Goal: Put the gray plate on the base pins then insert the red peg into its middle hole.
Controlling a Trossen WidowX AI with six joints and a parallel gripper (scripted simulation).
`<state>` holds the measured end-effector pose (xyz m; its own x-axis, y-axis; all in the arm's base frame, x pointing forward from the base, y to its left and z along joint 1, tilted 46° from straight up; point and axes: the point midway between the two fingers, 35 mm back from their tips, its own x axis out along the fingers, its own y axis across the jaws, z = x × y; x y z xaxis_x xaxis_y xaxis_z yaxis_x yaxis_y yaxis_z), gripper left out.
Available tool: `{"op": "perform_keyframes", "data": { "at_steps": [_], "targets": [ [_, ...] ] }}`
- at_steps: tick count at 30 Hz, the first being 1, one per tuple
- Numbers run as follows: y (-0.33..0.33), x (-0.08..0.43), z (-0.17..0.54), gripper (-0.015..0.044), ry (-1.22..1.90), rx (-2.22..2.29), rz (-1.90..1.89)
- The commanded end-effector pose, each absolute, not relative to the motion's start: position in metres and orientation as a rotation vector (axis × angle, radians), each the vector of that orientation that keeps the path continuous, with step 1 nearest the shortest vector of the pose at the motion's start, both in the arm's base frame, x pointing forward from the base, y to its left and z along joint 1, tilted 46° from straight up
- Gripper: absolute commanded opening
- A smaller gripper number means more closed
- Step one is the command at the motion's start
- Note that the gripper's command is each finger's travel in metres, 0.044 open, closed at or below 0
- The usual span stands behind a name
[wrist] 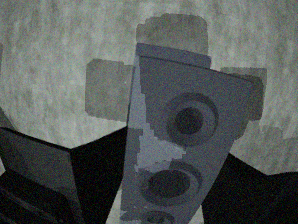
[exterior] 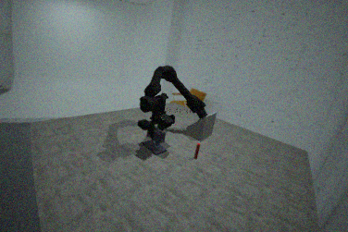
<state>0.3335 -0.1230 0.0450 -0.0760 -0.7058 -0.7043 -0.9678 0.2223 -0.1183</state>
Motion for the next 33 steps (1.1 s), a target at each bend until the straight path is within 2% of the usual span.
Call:
{"op": "perform_keyframes", "data": {
  "at_steps": [1, 33],
  "targets": [
    [-0.124, 0.334, 0.046, 0.0000, 1.845, -1.555, 0.512],
    [-0.149, 0.332, 0.021, 0.0000, 1.844, -1.548, 0.510]
  ]
}}
